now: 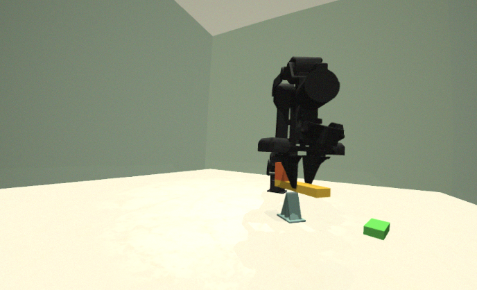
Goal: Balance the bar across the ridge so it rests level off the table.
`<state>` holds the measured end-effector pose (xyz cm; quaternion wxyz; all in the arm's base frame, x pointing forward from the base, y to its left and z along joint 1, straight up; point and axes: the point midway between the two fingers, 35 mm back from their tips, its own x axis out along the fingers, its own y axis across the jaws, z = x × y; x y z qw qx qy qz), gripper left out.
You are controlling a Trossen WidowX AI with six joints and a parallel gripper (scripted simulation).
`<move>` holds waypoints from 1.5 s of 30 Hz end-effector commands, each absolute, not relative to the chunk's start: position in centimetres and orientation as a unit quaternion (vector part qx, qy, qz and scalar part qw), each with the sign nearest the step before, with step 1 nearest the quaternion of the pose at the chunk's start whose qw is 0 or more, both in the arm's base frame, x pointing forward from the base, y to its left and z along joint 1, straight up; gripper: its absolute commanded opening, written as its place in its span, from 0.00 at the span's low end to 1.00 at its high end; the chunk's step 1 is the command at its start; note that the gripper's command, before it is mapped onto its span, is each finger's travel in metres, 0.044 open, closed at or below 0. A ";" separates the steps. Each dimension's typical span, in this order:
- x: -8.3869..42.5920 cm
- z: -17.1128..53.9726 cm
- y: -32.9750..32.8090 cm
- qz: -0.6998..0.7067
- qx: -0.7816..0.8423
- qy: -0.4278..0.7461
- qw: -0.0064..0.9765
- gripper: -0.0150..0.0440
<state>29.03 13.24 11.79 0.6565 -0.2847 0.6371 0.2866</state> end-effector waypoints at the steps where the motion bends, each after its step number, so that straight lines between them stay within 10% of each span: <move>1: 29.1 11.8 13.2 0.284 -0.284 0.637 0.658 0.25; 45: 29.1 11.4 13.2 0.284 -0.284 0.637 0.658 0.25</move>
